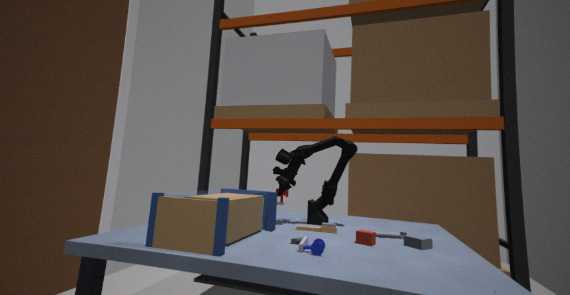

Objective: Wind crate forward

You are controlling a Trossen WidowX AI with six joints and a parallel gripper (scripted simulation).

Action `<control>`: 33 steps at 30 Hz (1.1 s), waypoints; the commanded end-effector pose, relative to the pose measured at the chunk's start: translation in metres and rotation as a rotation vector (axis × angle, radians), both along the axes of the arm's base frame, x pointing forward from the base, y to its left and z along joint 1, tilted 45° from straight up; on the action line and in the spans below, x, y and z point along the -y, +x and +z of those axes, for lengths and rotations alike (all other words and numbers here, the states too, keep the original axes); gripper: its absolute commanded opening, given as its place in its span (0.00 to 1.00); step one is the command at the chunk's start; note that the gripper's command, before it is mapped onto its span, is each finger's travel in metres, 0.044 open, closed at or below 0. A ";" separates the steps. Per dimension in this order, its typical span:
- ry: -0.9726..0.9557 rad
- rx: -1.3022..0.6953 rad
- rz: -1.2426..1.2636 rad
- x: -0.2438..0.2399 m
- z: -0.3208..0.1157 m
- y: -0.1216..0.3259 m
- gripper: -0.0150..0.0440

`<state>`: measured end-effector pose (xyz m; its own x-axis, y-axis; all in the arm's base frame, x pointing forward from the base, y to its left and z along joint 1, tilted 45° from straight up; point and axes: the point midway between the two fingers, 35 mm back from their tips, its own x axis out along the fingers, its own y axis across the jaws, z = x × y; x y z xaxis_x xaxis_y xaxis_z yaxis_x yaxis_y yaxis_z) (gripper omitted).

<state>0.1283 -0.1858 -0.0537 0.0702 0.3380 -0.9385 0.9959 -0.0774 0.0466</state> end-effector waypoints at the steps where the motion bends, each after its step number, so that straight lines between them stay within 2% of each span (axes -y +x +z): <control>1: -0.009 -0.042 -0.004 0.003 -0.007 -0.017 0.25; 33: -0.012 -0.044 -0.004 0.027 -0.033 -0.053 0.25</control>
